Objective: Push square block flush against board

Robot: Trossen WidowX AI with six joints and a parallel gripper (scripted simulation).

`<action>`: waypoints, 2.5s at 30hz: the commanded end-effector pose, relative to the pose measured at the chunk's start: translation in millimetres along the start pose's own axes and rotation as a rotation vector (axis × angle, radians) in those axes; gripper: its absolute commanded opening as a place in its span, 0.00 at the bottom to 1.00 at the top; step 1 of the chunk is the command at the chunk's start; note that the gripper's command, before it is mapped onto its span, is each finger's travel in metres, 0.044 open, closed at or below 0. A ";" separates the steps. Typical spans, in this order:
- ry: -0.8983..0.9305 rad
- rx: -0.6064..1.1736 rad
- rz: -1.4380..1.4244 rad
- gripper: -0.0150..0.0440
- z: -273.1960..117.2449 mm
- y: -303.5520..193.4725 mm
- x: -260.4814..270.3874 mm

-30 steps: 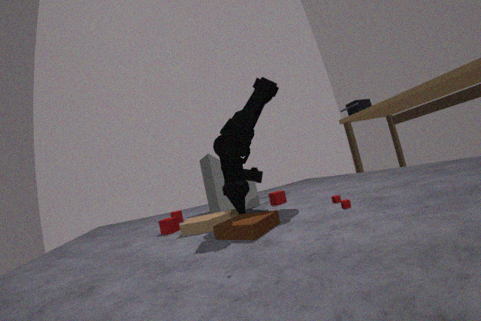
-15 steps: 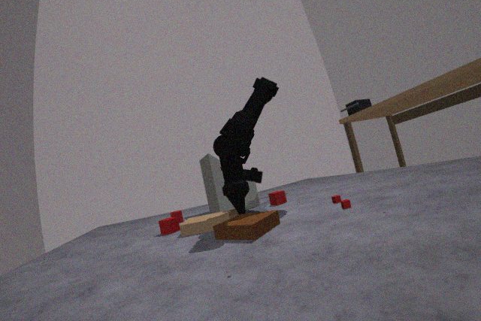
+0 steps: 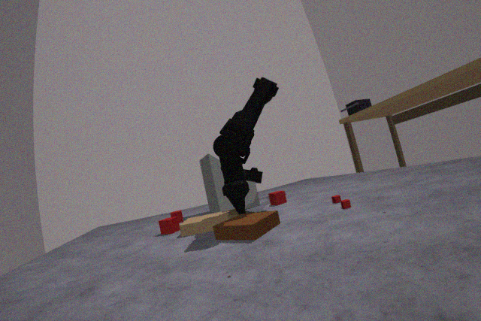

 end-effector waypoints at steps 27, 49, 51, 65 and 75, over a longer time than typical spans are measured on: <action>0.009 0.013 0.003 0.25 2.2 17.6 -2.7; 0.012 0.015 0.001 0.25 -23.4 41.4 -6.7; 0.010 0.013 0.002 0.25 -49.3 41.6 -5.6; -0.003 0.030 0.226 0.25 -56.9 10.3 0.6; -0.019 0.046 0.570 0.25 -61.7 -34.7 16.2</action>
Point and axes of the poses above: the point midway between the two fingers, 35 mm back from their tips, its own z axis out along the fingers, its own x axis across the jaws, y = z × x, the point moved 4 cm from there along -z, back along the fingers, and after that the axes turned 7 degrees about -z, right-handed, at the moved point
